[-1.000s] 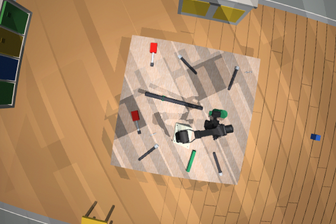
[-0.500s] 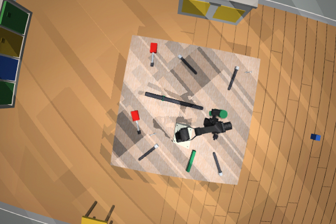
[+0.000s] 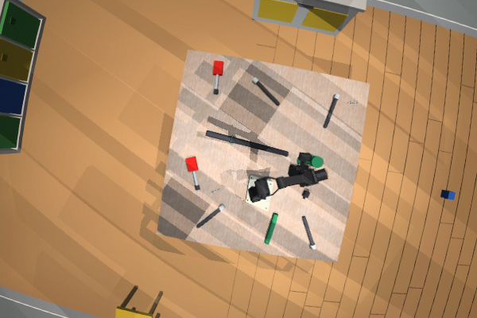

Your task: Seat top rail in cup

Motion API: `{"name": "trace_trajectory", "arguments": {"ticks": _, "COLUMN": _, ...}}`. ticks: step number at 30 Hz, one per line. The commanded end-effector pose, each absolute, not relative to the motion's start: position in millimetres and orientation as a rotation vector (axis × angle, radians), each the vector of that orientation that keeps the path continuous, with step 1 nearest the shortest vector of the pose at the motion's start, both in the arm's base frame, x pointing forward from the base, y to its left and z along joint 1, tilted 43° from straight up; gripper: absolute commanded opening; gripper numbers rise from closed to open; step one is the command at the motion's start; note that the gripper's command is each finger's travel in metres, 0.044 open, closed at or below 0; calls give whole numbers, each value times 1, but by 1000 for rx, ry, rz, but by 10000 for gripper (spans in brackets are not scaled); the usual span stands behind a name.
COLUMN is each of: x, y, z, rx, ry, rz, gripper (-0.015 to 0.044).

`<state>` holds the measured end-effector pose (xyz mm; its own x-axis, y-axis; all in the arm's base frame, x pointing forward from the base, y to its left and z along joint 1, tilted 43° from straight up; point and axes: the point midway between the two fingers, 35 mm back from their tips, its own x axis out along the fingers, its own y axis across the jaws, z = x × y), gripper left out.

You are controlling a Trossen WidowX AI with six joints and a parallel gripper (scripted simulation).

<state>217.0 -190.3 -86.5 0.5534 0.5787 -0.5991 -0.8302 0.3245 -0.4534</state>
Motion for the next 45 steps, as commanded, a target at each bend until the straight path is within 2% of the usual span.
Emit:
{"name": "trace_trajectory", "arguments": {"ticks": 1, "x": 220, "y": -186, "z": -90, "rx": -802, "ry": 357, "rz": 945, "gripper": 440}}
{"name": "trace_trajectory", "arguments": {"ticks": 7, "x": 225, "y": -180, "z": -94, "rx": -802, "ry": 354, "rz": 945, "gripper": 440}}
{"name": "trace_trajectory", "arguments": {"ticks": 19, "x": 225, "y": -180, "z": -95, "rx": -802, "ry": 354, "rz": 945, "gripper": 125}}
{"name": "trace_trajectory", "arguments": {"ticks": 23, "x": 225, "y": -180, "z": -95, "rx": -802, "ry": 354, "rz": 945, "gripper": 98}}
{"name": "trace_trajectory", "arguments": {"ticks": 27, "x": 227, "y": -180, "z": -94, "rx": -790, "ry": 371, "rz": 937, "gripper": 0}}
{"name": "trace_trajectory", "arguments": {"ticks": 45, "x": 236, "y": -180, "z": -94, "rx": -735, "ry": 452, "rz": 896, "gripper": 0}}
